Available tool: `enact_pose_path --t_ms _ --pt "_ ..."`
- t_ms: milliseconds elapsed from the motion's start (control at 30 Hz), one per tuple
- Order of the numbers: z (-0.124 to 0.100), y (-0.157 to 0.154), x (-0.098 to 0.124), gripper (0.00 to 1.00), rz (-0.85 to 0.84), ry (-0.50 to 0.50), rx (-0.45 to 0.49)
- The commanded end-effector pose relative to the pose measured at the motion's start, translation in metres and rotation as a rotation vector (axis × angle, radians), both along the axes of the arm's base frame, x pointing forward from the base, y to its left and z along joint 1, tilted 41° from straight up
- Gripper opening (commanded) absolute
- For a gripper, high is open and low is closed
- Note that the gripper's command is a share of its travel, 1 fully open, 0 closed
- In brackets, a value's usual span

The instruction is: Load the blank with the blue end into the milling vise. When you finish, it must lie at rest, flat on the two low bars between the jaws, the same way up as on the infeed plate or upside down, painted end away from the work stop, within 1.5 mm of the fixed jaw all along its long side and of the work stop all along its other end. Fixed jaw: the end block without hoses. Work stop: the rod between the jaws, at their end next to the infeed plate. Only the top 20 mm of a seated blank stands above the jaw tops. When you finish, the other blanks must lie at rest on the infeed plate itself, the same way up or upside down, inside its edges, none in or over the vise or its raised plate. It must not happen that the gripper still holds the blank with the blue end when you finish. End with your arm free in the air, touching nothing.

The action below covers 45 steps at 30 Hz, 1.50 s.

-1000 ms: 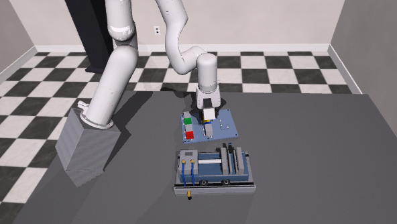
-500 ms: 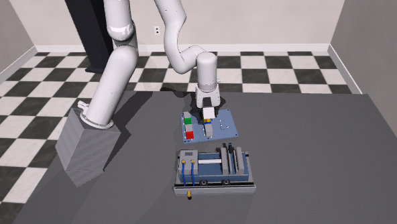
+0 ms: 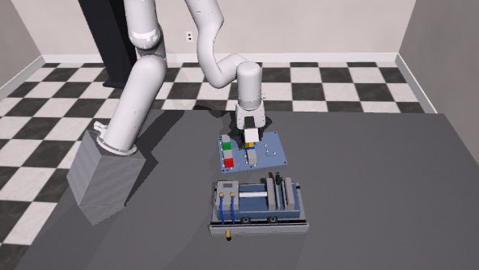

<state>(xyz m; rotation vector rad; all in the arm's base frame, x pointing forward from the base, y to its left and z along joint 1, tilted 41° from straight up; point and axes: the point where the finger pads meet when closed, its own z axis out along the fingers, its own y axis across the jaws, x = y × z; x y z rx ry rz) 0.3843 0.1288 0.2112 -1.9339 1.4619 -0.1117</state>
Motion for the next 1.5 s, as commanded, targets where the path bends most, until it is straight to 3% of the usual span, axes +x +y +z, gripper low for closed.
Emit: enact_pose_path --t_ms 0,867,1200,1467 --pt "0.002 0.0 0.0 0.64 -0.001 -0.003 0.0" --pt "0.003 -0.001 -0.002 0.64 -0.001 -0.003 0.0" --pt "-0.02 0.013 0.012 0.64 -0.001 -0.003 0.0" --pt "-0.023 0.015 0.013 0.64 -0.001 -0.001 -0.001"
